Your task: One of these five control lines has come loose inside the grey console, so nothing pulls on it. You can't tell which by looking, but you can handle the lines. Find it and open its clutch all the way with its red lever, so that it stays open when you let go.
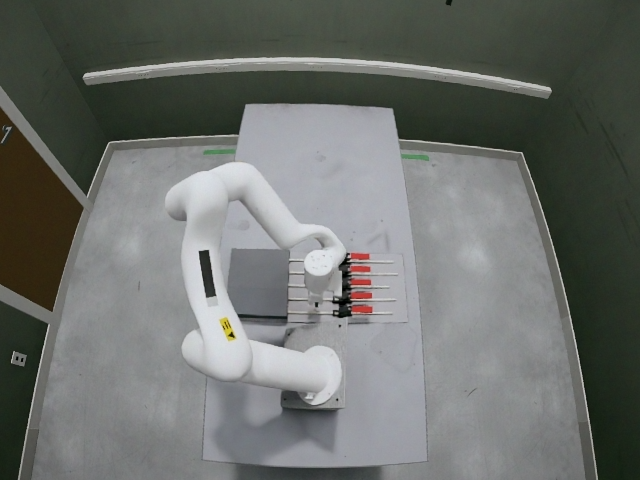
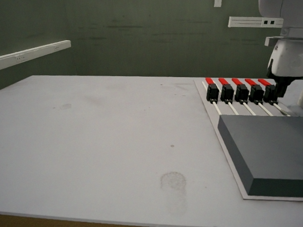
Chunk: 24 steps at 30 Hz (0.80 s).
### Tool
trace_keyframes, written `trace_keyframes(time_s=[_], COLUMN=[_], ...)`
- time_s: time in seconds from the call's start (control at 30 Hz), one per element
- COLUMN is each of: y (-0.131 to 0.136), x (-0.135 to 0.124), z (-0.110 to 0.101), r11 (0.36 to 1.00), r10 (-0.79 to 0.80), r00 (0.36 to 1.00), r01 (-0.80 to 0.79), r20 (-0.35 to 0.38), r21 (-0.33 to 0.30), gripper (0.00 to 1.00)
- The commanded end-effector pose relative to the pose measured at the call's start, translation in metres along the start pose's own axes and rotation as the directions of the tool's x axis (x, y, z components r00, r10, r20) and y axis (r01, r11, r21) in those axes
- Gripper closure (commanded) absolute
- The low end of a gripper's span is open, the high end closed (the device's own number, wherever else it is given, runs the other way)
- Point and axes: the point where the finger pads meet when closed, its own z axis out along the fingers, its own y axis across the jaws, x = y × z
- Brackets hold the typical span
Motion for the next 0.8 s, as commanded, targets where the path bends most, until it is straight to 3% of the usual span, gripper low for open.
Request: trace_keyframes(time_s=[0.0,0.33,0.5,0.6,0.77], y=[0.000,-0.001,-0.004,-0.003,-0.003], x=[0.000,-0.001,-0.054,-0.067,-0.068], z=[-0.018,-0.025,-0.055,-0.062,-0.063], r11=[1.000,1.000,1.000,1.000,1.000], r10=[0.001,0.001,0.000,0.000,0.000], r00=[1.000,1.000,1.000,1.000,1.000], r01=[-0.001,-0.001,0.000,0.000,0.000], r20=[0.002,0.002,0.001,0.001,0.001], r21=[-0.002,-0.002,-0.001,-0.001,-0.001], gripper=[1.00,1.00,1.00,1.00,1.00])
